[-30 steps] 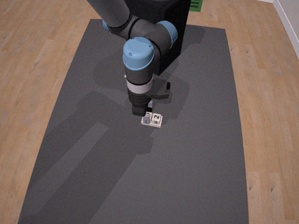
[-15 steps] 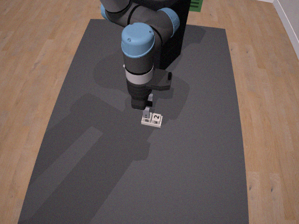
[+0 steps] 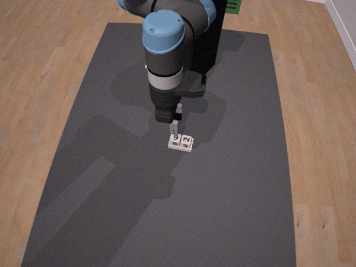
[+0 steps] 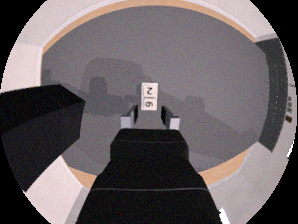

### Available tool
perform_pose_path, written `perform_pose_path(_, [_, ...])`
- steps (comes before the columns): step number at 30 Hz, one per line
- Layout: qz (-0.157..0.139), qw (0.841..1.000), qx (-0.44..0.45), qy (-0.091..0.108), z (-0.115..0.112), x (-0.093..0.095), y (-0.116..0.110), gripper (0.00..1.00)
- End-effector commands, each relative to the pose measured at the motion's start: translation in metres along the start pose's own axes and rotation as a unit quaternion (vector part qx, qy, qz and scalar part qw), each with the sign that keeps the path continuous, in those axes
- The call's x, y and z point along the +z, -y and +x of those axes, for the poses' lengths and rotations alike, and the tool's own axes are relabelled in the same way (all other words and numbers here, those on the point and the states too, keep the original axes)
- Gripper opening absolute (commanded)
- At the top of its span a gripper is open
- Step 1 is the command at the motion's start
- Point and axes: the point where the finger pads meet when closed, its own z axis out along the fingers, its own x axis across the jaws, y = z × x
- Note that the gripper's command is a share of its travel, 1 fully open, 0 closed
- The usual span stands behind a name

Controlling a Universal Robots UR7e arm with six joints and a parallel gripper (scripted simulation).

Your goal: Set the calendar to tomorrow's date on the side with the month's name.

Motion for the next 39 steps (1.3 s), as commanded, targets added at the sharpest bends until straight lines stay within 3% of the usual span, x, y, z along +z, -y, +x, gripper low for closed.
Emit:
perform_pose_path(1, [0.000,1.000,0.000,0.000,0.000,-0.003,0.000,0.87])
perform_pose_path(5, [0.000,1.000,0.000,0.000,0.000,-0.003,0.000,0.87])
perform_pose_path(6, [0.000,1.000,0.000,0.000,0.000,-0.003,0.000,1.00])
perform_pose_path(33, [0.000,1.000,0.000,0.000,0.000,-0.005,0.000,1.00])
perform_pose_path(39, [0.000,1.000,0.000,0.000,0.000,-0.015,0.000,1.00])
